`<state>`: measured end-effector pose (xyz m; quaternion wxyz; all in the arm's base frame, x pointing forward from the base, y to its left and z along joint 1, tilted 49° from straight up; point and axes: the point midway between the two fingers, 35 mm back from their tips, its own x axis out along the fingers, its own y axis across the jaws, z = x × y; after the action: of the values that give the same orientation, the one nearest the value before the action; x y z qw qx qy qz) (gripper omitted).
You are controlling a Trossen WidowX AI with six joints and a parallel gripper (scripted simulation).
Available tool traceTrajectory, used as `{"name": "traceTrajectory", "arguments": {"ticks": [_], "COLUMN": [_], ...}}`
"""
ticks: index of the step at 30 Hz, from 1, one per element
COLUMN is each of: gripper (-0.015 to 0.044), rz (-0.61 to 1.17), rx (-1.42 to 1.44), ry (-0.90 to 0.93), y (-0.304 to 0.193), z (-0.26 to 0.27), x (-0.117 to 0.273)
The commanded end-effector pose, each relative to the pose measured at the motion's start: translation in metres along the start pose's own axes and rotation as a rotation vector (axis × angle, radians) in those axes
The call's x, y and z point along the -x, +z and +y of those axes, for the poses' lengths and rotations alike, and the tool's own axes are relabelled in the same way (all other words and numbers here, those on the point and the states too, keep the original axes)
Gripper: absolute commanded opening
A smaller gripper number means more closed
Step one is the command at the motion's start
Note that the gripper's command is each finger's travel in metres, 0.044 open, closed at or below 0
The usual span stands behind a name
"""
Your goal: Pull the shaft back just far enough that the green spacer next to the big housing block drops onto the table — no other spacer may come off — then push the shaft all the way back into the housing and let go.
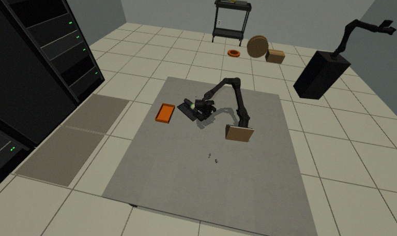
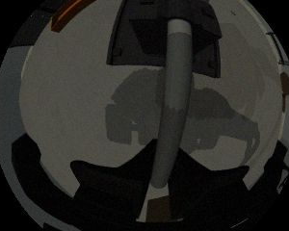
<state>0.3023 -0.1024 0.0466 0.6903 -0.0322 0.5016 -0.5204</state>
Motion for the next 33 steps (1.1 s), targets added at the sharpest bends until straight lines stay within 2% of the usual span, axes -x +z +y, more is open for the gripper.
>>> {"name": "traceTrajectory", "arguments": {"ticks": [1, 33], "gripper": [0.0, 0.0], "rz": [0.005, 0.005], "rx": [0.0, 0.0], "ry": [0.001, 0.001], "y": [-0.0019, -0.0053], "z": [-0.0001, -0.0001], "x": [-0.0003, -0.0004]}}
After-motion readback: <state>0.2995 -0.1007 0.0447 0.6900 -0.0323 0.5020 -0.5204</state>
